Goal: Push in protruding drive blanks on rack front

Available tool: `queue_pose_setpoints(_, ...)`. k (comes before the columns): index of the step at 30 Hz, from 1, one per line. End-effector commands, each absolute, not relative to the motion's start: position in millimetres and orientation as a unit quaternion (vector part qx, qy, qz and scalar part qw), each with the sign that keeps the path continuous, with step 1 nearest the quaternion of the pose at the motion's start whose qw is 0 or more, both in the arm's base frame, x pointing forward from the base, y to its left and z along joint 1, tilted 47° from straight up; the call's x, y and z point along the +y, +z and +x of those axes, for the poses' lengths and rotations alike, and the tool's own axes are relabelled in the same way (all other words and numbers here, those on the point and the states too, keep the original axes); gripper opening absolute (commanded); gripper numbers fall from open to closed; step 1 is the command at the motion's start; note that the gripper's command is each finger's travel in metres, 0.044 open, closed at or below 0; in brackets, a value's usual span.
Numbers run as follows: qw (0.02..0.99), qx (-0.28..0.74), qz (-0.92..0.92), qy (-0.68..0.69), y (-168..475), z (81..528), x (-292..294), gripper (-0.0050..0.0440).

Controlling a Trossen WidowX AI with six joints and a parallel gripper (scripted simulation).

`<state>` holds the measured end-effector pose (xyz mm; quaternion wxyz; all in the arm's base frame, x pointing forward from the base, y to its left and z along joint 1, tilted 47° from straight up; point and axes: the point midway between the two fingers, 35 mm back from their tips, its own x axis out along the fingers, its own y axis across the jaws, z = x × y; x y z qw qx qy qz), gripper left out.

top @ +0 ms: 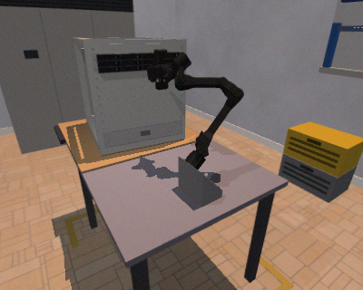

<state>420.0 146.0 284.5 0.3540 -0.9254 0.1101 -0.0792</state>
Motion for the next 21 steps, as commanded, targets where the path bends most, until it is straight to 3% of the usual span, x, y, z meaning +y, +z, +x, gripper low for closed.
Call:
queue_pose_setpoints(1, 0.360, 0.107, -0.923, -0.085, 291.4, 424.0, 146.9, -0.0050)
queue_pose_setpoints(21, 0.360, 0.107, -0.923, -0.085, 292.3, 433.7, 144.5, -0.0050)
